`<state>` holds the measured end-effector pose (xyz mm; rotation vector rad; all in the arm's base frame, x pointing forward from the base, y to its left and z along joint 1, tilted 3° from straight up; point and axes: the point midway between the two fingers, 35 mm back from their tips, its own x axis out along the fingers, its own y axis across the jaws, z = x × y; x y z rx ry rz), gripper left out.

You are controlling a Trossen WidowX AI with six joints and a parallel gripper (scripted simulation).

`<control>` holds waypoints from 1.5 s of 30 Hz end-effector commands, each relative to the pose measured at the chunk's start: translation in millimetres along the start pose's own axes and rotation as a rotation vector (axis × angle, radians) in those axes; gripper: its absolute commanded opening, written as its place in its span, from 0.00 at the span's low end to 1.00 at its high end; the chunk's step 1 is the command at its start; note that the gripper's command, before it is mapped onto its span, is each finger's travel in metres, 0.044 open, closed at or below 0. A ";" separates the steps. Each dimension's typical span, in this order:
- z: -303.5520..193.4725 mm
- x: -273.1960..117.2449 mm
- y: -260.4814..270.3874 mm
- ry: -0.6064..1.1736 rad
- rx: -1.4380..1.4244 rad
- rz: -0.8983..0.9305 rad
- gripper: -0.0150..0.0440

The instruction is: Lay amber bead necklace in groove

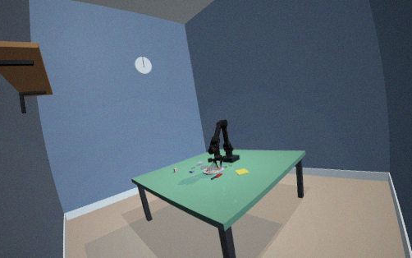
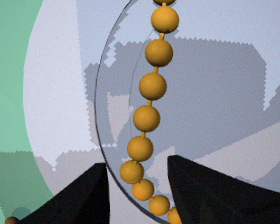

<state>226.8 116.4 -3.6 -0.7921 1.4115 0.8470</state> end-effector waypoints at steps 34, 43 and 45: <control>0.0 0.0 0.0 0.000 0.000 0.000 0.25; -1.4 -7.3 1.8 0.003 -0.003 0.006 0.25; -1.5 -5.1 2.3 0.003 -0.003 0.006 0.25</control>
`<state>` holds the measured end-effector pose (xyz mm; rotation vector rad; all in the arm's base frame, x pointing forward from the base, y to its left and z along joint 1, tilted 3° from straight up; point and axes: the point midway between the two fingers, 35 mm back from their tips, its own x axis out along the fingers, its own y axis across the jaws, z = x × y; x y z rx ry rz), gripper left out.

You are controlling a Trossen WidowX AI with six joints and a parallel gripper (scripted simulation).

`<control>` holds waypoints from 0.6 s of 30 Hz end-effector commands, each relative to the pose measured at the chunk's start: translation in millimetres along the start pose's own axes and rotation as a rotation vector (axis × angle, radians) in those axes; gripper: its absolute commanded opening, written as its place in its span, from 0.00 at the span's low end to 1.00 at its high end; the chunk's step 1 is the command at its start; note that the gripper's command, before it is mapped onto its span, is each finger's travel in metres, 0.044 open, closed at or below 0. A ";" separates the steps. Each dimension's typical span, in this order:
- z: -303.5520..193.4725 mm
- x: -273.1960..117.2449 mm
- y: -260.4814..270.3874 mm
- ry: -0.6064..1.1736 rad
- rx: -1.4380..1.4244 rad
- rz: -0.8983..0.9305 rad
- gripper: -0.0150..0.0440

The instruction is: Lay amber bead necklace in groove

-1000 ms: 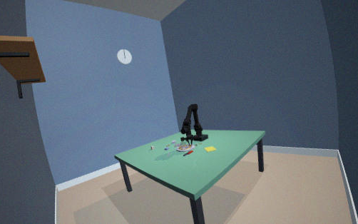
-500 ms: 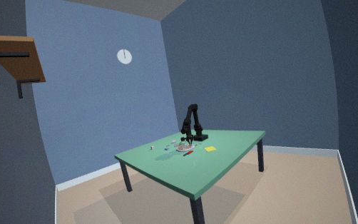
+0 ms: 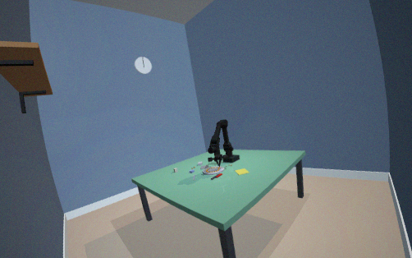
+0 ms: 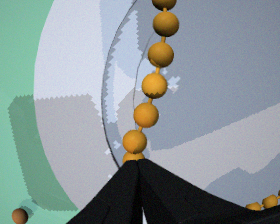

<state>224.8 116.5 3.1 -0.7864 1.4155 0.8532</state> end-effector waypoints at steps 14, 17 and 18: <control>0.2 5.0 1.8 -0.002 -0.007 -0.001 0.48; 0.2 5.0 1.8 -0.002 -0.007 -0.001 0.61; 0.2 5.0 1.8 -0.002 -0.007 -0.001 0.65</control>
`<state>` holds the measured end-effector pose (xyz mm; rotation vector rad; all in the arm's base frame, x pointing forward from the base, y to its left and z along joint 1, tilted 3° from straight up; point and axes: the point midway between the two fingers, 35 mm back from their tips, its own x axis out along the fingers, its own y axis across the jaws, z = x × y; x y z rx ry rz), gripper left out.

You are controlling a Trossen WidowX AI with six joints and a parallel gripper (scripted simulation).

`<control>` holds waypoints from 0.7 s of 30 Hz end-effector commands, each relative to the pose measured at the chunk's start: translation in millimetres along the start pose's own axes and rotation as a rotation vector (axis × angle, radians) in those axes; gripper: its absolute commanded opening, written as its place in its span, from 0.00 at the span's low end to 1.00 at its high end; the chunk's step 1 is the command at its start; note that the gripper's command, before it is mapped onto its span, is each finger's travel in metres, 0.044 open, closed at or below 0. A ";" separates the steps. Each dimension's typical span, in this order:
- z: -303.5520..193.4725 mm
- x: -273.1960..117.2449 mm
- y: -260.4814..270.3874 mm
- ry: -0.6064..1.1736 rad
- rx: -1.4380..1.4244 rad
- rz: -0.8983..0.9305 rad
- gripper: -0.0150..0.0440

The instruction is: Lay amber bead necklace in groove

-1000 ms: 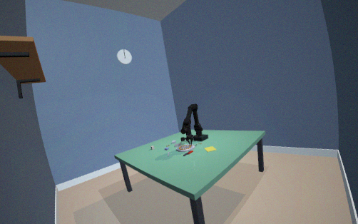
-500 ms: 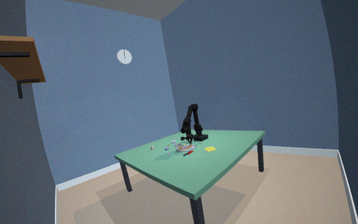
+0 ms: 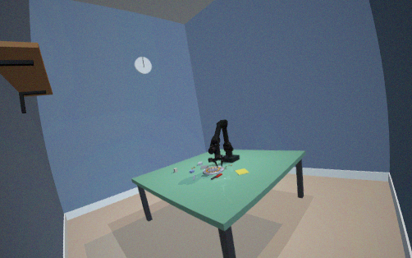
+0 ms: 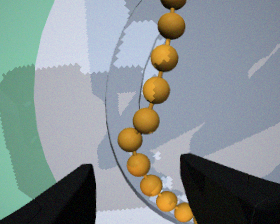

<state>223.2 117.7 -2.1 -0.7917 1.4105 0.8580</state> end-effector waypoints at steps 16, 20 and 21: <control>-0.9 -6.1 0.7 0.006 0.004 -0.001 1.00; -0.9 -6.1 0.7 0.006 0.004 -0.001 1.00; -0.9 -6.1 0.7 0.006 0.004 -0.001 1.00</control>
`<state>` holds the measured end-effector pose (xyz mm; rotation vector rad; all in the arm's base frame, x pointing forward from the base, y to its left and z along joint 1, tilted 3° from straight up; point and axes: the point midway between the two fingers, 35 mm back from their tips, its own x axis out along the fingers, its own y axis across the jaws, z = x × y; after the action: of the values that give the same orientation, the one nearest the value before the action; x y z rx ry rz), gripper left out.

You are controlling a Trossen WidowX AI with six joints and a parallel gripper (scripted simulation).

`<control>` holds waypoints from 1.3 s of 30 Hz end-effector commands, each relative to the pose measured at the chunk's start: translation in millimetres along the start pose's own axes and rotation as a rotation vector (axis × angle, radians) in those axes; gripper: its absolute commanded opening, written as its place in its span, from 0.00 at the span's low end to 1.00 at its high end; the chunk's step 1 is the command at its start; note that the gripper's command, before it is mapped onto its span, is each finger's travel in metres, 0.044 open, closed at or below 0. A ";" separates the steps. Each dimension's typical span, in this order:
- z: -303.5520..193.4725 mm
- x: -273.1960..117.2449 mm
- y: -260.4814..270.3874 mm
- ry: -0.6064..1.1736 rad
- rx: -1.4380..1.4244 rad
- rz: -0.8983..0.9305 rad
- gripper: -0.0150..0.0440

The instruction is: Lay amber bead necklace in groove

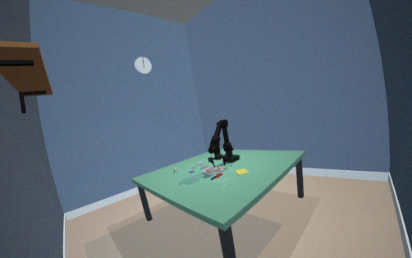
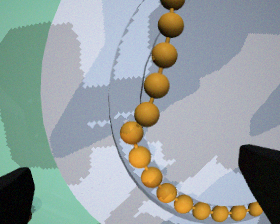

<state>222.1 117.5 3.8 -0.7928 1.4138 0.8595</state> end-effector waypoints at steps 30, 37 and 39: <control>58.6 -24.8 -18.5 -0.018 0.231 -0.008 0.46; 58.3 -17.8 -18.4 -0.014 0.233 -0.007 0.46; 58.0 -14.6 -18.3 -0.013 0.234 -0.007 0.46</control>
<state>268.9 159.8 24.9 -0.6122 1.4563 0.6799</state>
